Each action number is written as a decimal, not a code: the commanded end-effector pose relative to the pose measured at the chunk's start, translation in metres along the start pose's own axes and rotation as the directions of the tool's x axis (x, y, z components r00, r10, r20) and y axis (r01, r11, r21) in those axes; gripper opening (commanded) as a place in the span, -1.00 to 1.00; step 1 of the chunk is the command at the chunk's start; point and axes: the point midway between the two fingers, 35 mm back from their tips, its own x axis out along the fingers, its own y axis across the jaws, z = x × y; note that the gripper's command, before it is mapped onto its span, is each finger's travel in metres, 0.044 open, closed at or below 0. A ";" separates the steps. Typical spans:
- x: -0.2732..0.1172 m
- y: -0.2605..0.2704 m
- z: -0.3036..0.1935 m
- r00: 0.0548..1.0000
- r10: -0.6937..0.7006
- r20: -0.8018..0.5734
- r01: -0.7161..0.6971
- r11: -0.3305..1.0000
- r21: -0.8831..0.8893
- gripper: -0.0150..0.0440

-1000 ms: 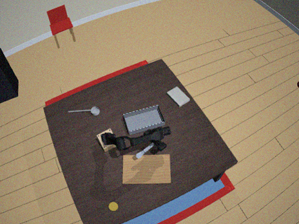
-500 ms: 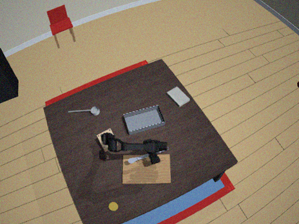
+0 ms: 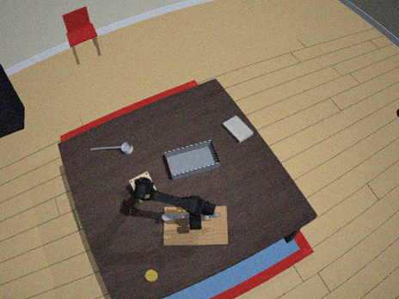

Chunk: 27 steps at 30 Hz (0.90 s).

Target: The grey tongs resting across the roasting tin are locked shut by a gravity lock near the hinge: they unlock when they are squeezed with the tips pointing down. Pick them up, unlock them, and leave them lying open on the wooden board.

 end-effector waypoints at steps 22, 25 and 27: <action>-0.016 -0.013 -0.008 0.928 0.083 0.364 -0.170 0.962 0.213 -1.00; -0.021 -0.015 -0.008 0.895 0.078 0.439 -0.193 0.955 0.225 -1.00; -0.025 -0.017 -0.009 0.870 0.071 0.488 -0.205 0.952 0.228 -1.00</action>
